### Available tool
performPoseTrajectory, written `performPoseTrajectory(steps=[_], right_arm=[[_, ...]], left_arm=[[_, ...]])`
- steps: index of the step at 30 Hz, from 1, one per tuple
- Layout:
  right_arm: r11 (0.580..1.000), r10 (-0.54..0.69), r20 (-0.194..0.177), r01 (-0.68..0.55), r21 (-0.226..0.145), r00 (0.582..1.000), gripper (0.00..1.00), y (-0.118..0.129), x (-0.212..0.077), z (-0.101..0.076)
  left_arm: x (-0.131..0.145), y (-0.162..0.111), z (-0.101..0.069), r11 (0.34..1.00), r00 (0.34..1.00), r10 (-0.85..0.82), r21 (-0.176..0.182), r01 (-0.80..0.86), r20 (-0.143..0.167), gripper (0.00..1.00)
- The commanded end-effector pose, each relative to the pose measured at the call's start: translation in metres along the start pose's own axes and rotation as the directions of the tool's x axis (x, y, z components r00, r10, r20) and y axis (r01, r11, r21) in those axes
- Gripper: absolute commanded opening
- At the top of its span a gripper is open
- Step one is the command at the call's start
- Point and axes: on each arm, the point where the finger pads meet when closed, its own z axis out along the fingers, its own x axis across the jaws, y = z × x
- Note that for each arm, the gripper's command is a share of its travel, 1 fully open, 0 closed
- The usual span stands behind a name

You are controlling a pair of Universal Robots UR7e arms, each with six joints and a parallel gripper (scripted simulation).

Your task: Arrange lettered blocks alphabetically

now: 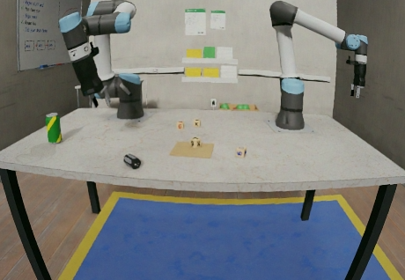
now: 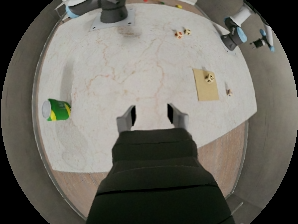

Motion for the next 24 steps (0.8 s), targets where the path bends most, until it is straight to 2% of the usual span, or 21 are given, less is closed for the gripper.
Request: performPoseTrajectory(steps=[1,13,15,18,24], right_arm=[[0.998,-0.002,0.035,0.004,-0.058,0.999,1.00,-0.024,-0.020,-0.004],[0.972,0.025,0.165,0.015,-0.234,0.986,1.00,-0.102,-0.100,0.005],[0.972,0.025,0.165,0.015,-0.234,0.986,1.00,-0.102,-0.100,0.005],[0.960,0.039,0.196,0.017,-0.280,0.980,1.00,-0.121,-0.122,0.011],[0.969,0.015,0.186,0.031,-0.245,0.982,1.00,-0.078,-0.048,0.000]], left_arm=[[0.000,0.000,0.000,1.000,1.000,0.000,-0.001,0.000,0.000,1.00],[0.000,0.000,0.000,1.000,1.000,0.000,-0.001,0.000,0.000,1.00],[0.000,0.000,0.000,1.000,1.000,0.000,-0.001,0.000,0.000,1.00],[0.000,0.000,0.000,1.000,1.000,0.000,-0.001,0.000,0.000,1.00],[0.000,0.000,0.000,1.000,1.000,0.000,-0.001,0.000,0.000,1.00]])
